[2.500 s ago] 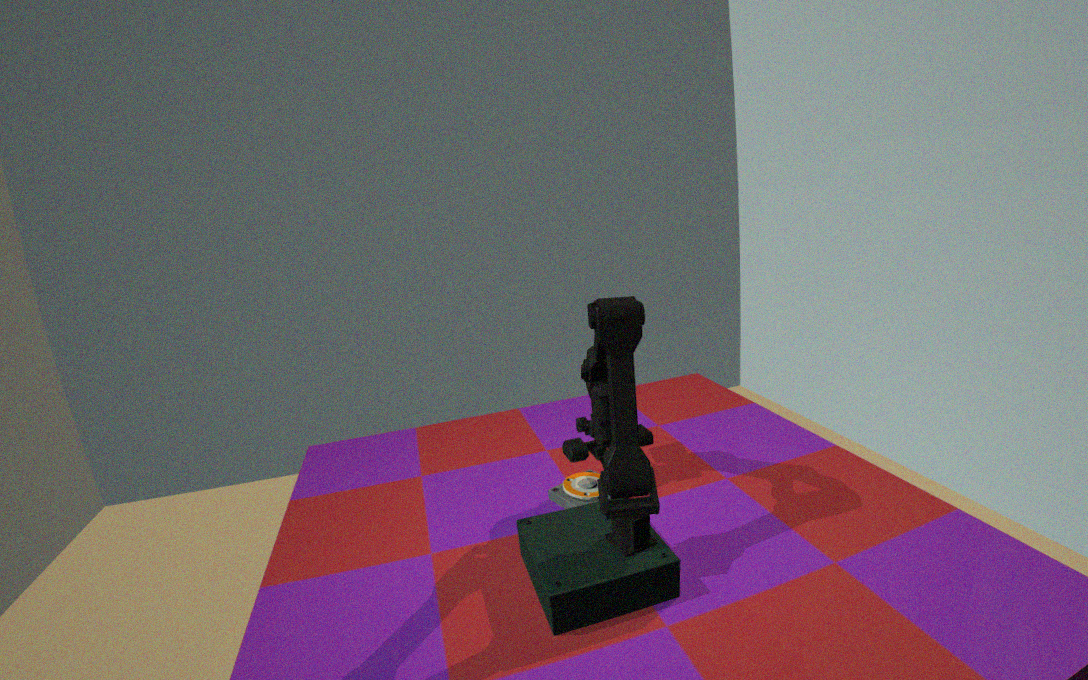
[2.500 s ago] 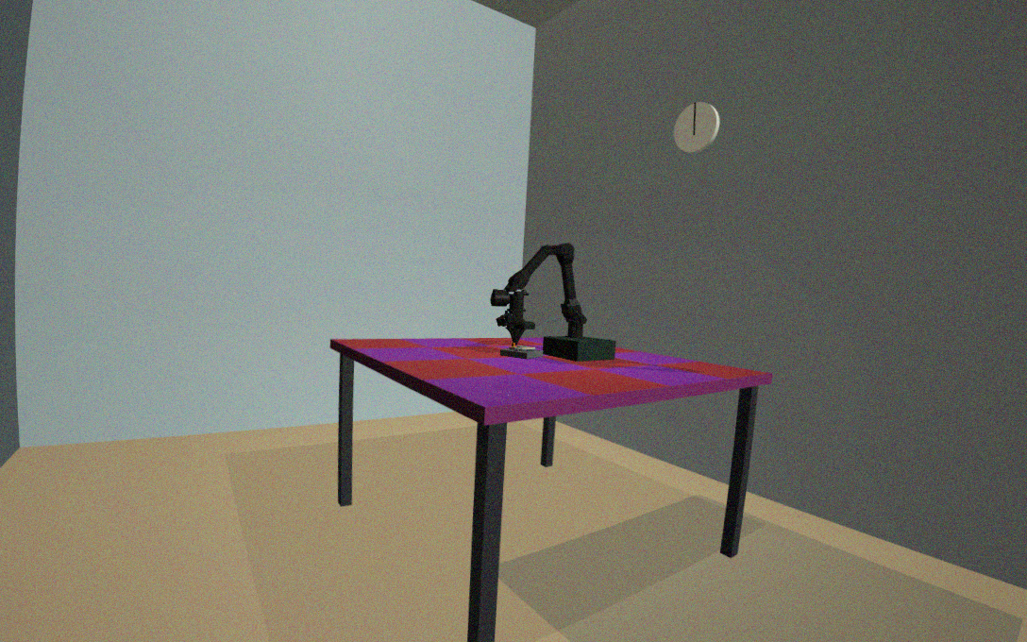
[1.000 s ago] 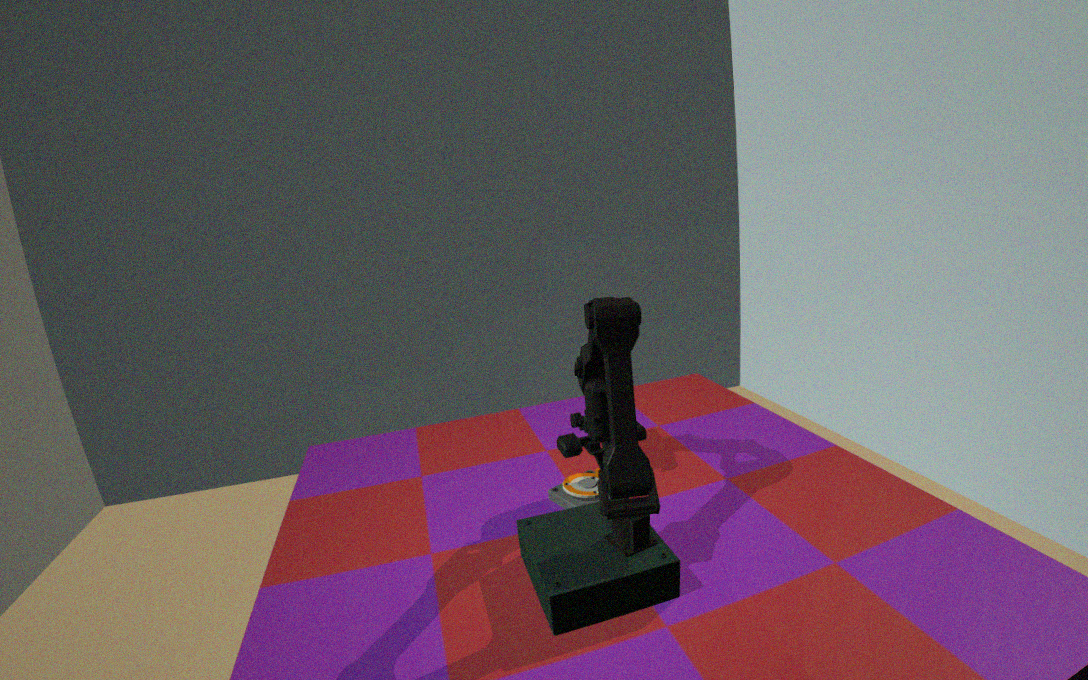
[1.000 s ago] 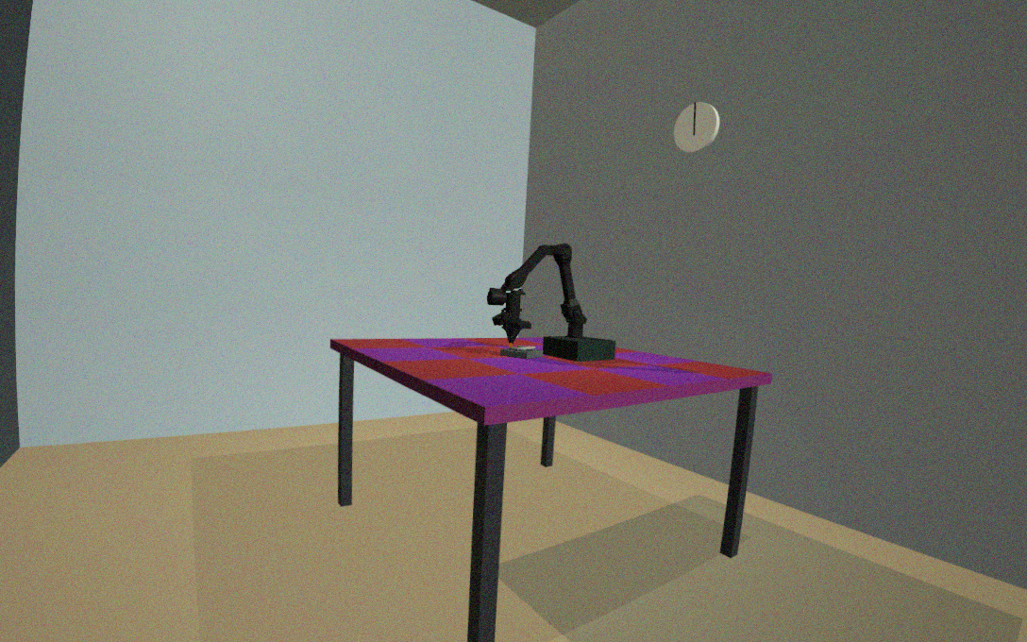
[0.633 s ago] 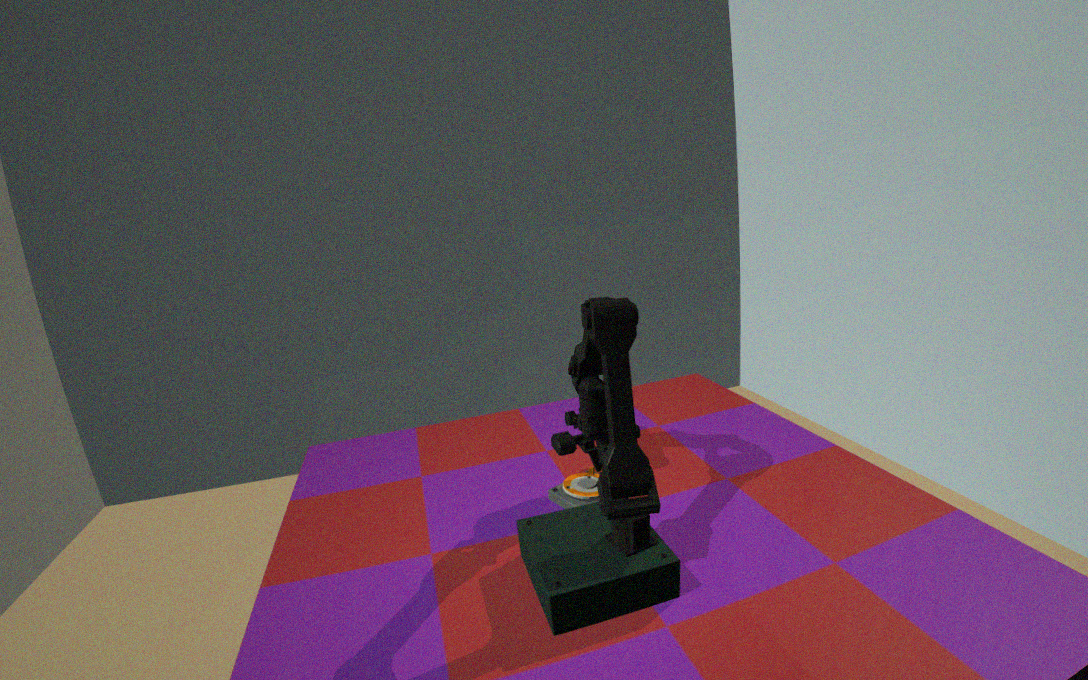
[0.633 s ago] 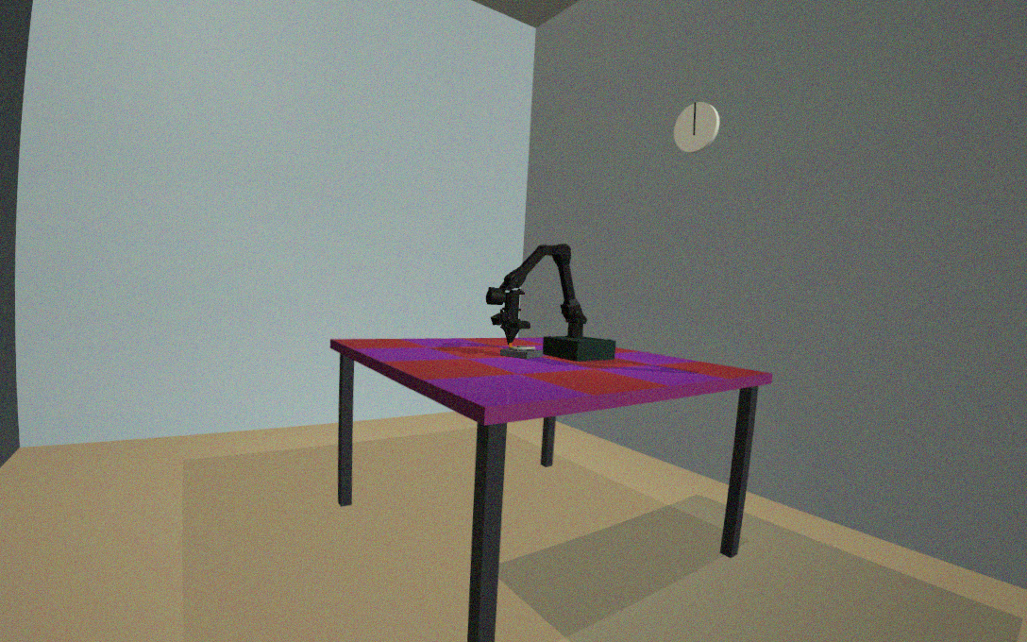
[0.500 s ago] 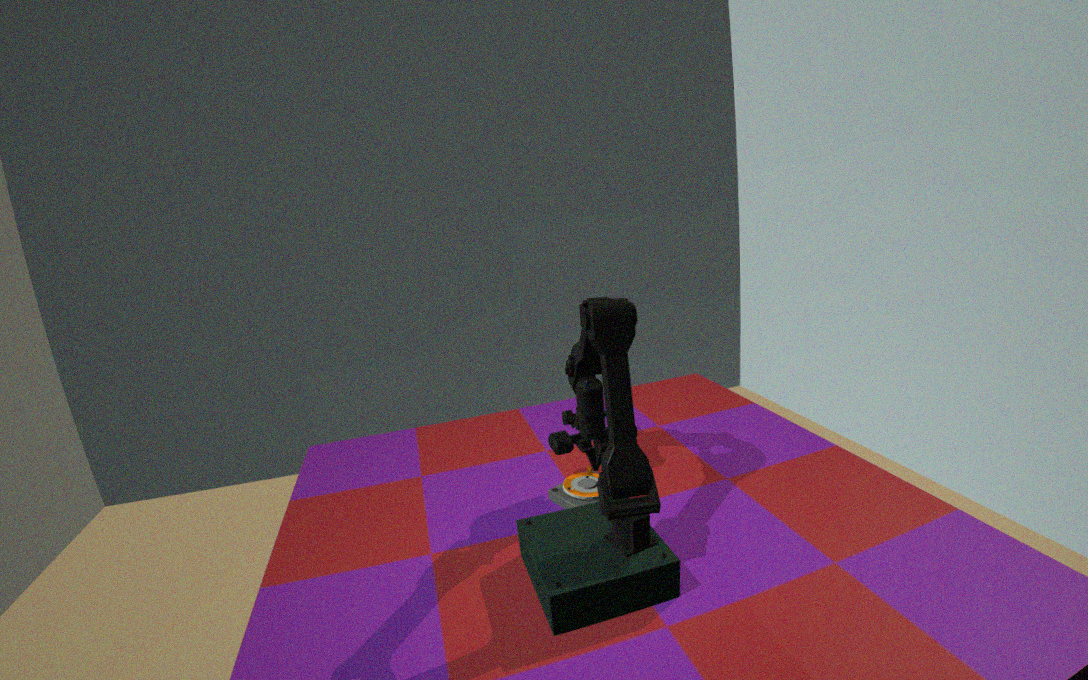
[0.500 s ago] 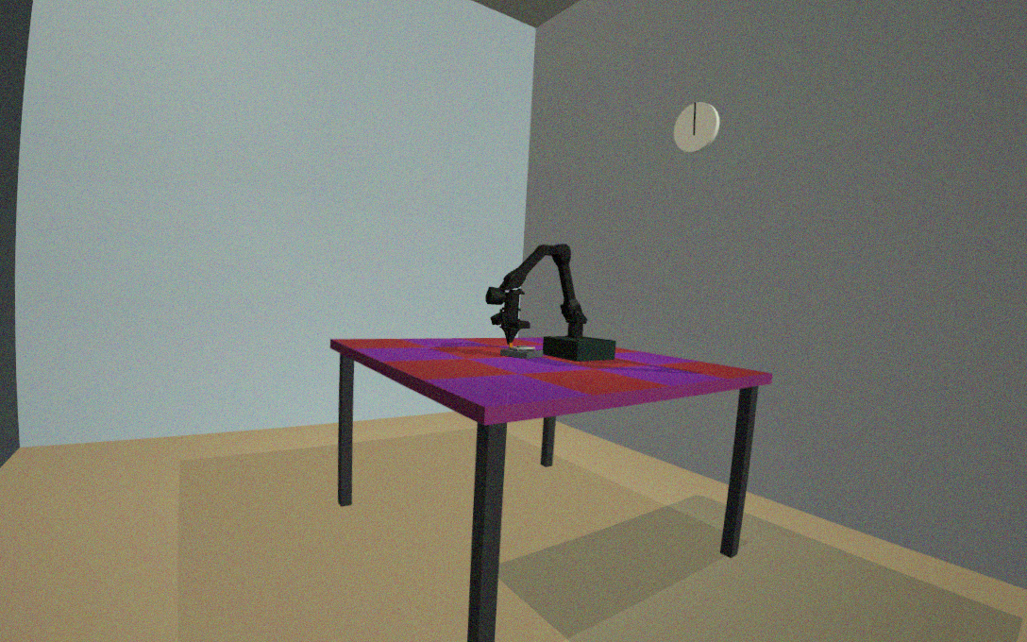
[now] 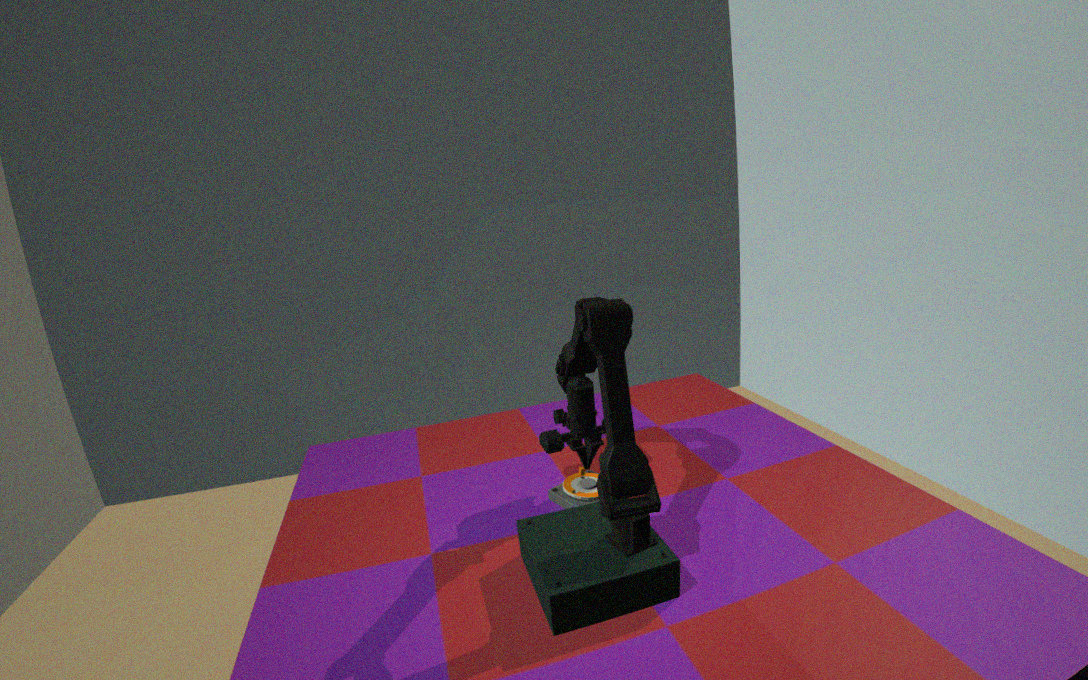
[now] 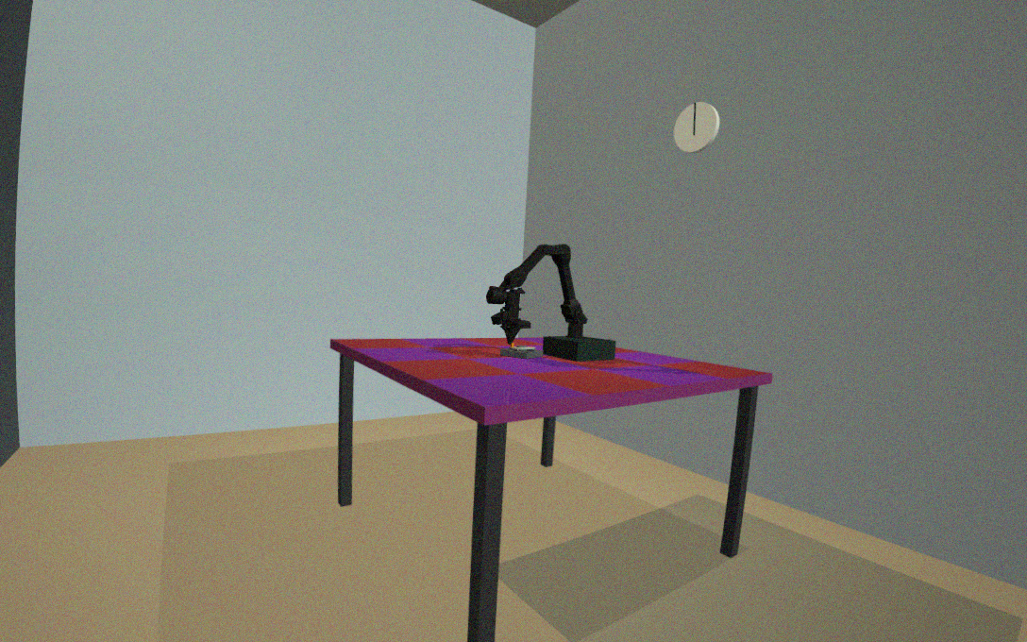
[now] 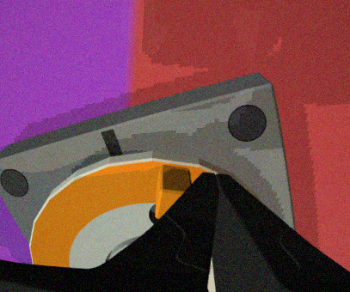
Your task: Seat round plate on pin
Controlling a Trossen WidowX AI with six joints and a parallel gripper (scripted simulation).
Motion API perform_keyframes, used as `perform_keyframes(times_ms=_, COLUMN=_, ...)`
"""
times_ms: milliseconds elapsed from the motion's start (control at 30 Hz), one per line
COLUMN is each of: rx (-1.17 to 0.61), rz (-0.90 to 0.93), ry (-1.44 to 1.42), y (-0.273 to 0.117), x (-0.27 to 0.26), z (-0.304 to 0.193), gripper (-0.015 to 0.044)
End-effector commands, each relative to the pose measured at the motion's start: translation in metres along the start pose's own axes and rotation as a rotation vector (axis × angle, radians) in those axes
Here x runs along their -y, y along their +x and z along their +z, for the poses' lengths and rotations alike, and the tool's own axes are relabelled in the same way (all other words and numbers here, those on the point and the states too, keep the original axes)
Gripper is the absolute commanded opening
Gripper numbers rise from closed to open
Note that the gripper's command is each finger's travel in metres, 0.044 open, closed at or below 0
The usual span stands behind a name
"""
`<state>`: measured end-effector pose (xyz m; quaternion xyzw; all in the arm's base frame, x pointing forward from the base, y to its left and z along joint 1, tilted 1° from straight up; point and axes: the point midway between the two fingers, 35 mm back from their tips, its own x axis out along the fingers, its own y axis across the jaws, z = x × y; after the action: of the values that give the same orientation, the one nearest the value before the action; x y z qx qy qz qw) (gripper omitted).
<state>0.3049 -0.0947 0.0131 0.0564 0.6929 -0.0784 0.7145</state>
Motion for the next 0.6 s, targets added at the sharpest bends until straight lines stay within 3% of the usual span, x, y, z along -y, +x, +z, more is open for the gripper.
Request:
perform_keyframes(times_ms=0, rx=-0.002, rz=0.008, ry=-0.002, y=0.0, x=-0.006, z=0.001, gripper=0.0)
perform_keyframes(times_ms=567, rx=-0.002, rz=0.009, ry=-0.002, y=-0.002, x=-0.021, z=0.002, gripper=0.0)
